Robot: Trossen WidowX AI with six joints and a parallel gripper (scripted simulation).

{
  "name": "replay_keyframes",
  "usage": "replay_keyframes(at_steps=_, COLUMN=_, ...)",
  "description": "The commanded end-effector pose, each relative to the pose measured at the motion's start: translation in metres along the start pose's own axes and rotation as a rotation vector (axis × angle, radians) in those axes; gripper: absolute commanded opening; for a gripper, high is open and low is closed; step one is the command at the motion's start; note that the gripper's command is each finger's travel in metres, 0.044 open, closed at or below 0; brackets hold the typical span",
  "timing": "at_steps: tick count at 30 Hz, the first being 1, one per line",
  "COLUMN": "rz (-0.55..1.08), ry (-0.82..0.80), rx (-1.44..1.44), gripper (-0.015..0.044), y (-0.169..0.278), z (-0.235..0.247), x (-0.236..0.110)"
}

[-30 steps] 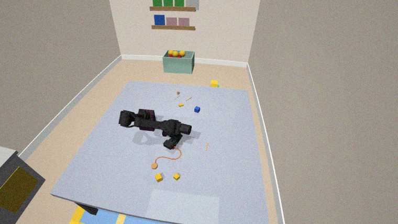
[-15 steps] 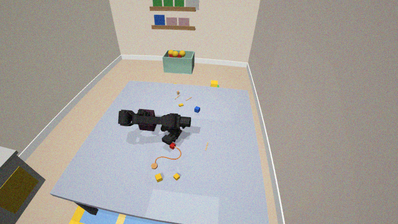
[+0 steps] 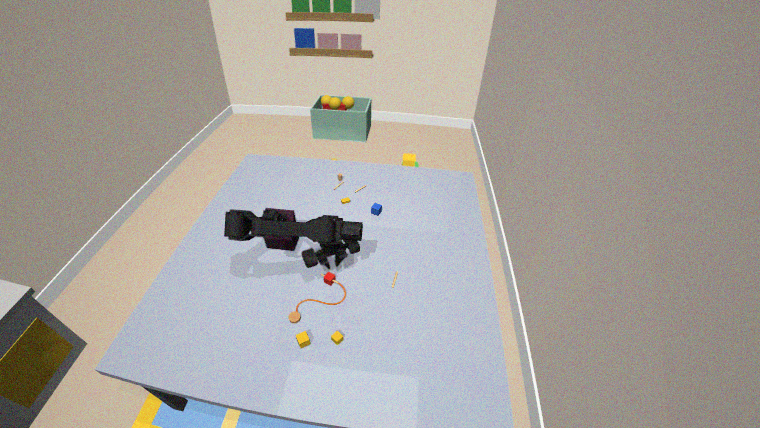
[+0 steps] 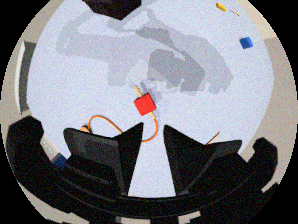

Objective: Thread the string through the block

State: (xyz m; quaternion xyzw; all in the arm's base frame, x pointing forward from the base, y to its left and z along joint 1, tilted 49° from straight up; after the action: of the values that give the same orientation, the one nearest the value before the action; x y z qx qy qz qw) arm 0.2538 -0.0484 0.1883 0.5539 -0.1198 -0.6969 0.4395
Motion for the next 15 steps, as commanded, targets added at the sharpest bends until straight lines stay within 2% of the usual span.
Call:
replay_keyframes(at_steps=1, rz=0.003, ry=0.005, rx=0.823, gripper=0.012, y=-0.0119, z=0.0128, x=-0.0016)
replay_keyframes(at_steps=15, rz=0.002, ry=0.005, rx=1.422, gripper=0.012, y=-0.0211, z=0.0205, x=-0.0011)
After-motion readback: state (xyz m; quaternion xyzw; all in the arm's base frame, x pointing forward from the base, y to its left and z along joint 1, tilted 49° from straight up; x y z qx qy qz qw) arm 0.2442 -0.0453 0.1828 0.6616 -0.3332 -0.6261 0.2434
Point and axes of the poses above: the point midway between the two fingers, 35 mm back from their tips, its own x axis out along the fingers, its own z axis across the jaws, y = z × x, the point moved 8 cm from there along -x, back along the fingers, and after that the axes turned 2 degrees about x, right-handed, at the moved point
